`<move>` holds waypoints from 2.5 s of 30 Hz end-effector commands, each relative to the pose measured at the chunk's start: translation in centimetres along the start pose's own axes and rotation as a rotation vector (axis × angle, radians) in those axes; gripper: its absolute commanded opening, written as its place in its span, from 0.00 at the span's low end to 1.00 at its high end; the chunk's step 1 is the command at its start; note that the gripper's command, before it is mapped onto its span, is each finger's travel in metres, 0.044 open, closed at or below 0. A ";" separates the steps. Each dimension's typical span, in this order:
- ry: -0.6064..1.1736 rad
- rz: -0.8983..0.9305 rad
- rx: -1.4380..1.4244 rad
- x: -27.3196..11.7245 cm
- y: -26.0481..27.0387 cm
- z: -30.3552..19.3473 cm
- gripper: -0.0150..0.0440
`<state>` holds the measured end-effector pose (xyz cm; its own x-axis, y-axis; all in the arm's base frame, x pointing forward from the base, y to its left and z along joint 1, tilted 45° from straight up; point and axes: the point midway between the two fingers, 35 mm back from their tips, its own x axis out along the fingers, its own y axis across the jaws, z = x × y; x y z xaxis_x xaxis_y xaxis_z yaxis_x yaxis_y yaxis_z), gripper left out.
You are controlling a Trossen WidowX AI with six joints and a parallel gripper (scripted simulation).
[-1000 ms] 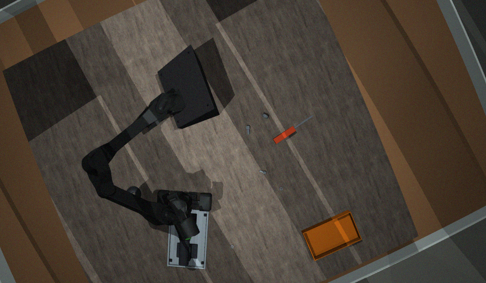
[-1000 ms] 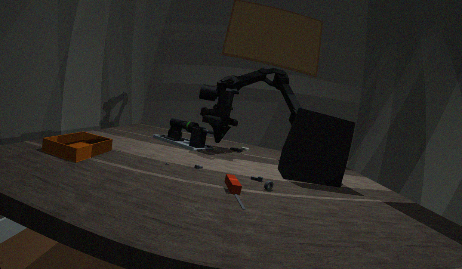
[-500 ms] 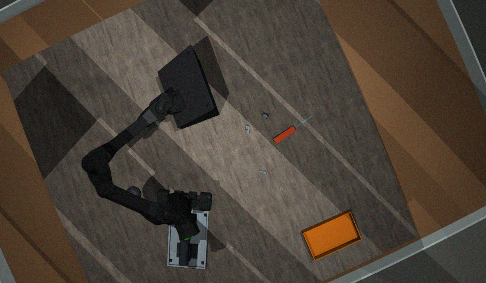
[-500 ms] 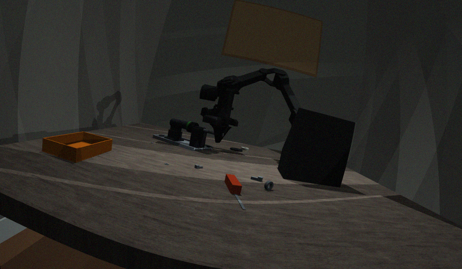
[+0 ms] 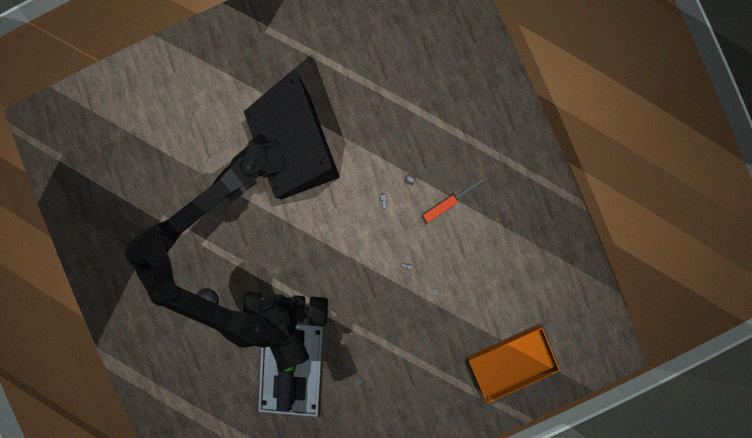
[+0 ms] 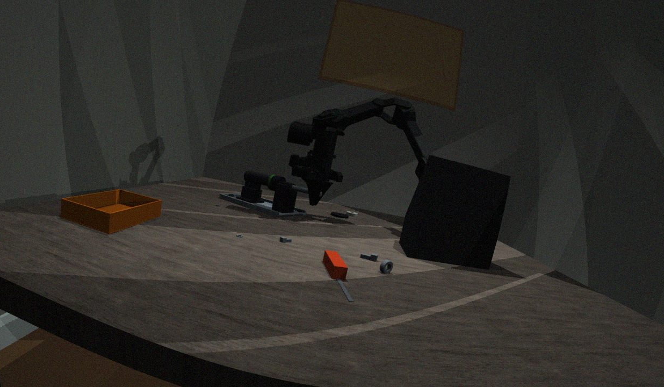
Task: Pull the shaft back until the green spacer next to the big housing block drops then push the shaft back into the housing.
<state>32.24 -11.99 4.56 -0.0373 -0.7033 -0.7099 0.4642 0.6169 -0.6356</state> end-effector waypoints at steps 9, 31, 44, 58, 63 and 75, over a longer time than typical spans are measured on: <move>0.000 0.002 0.005 0.0 0.0 -0.1 0.25; 0.000 0.002 0.005 0.0 0.0 -0.4 0.25; 0.000 0.002 0.005 0.0 0.0 -0.5 0.25; 0.000 0.002 0.005 0.0 0.0 -0.5 0.25; 0.000 0.002 0.005 0.0 0.0 -0.2 0.25; 0.000 0.002 0.005 0.0 0.0 0.2 0.25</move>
<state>32.21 -11.98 4.51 -0.0377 -0.6995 -0.7137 0.4703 0.6177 -0.6303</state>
